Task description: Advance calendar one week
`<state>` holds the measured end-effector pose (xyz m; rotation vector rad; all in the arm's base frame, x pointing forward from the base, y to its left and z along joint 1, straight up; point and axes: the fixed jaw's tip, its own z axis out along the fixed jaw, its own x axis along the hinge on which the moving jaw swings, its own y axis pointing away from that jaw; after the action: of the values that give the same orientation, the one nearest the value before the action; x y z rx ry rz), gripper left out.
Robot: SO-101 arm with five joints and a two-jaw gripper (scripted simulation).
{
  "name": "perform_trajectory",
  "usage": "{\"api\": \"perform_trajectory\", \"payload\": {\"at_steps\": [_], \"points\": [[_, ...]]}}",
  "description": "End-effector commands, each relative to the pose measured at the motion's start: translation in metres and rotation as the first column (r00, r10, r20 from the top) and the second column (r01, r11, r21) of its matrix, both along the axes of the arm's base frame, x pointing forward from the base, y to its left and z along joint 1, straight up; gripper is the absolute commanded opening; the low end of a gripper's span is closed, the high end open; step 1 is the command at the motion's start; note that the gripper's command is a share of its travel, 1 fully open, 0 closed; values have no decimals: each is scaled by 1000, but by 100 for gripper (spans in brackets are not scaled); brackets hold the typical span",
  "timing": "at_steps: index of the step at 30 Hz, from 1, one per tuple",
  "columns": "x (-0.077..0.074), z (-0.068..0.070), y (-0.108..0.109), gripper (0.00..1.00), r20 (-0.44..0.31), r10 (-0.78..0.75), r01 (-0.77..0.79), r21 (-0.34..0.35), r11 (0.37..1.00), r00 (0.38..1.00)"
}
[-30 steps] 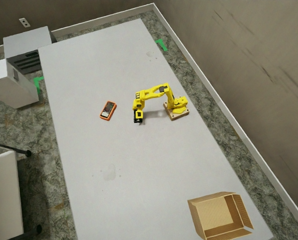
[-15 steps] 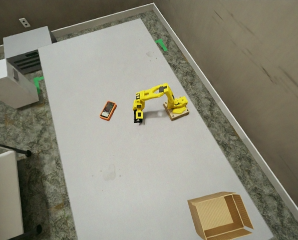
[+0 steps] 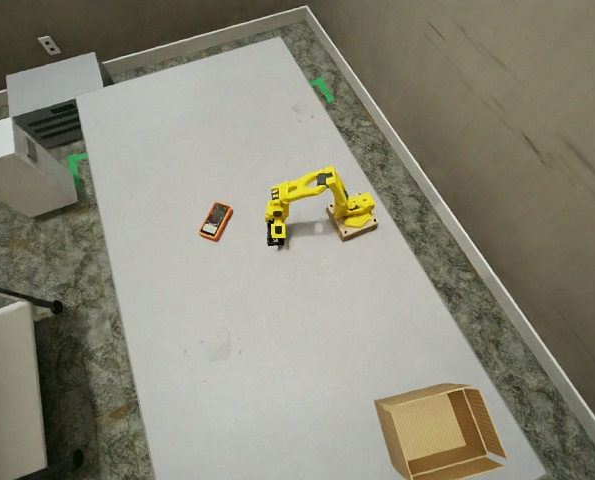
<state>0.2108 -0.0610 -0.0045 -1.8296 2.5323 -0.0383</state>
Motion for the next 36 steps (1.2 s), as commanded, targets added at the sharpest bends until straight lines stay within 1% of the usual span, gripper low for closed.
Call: {"api": "perform_trajectory", "payload": {"at_steps": [1, 13, 20, 23, 28, 30, 36], "points": [[-2, -3, 2, 0, -13, -2, 2, 5, 1000, 1000], [-2, -9, 2, 0, -13, -2, 2, 5, 1000, 1000], [-2, -9, 2, 0, -13, -2, 2, 5, 1000, 1000], [-2, -9, 2, 5, -13, -2, 2, 5, 1000, 1000], [-2, -9, 2, 19, -13, -2, 2, 5, 1000, 1000], [-2, -9, 2, 23, -13, -2, 2, 5, 1000, 1000], [-2, -9, 2, 24, -13, -2, 2, 5, 1000, 1000]]}}
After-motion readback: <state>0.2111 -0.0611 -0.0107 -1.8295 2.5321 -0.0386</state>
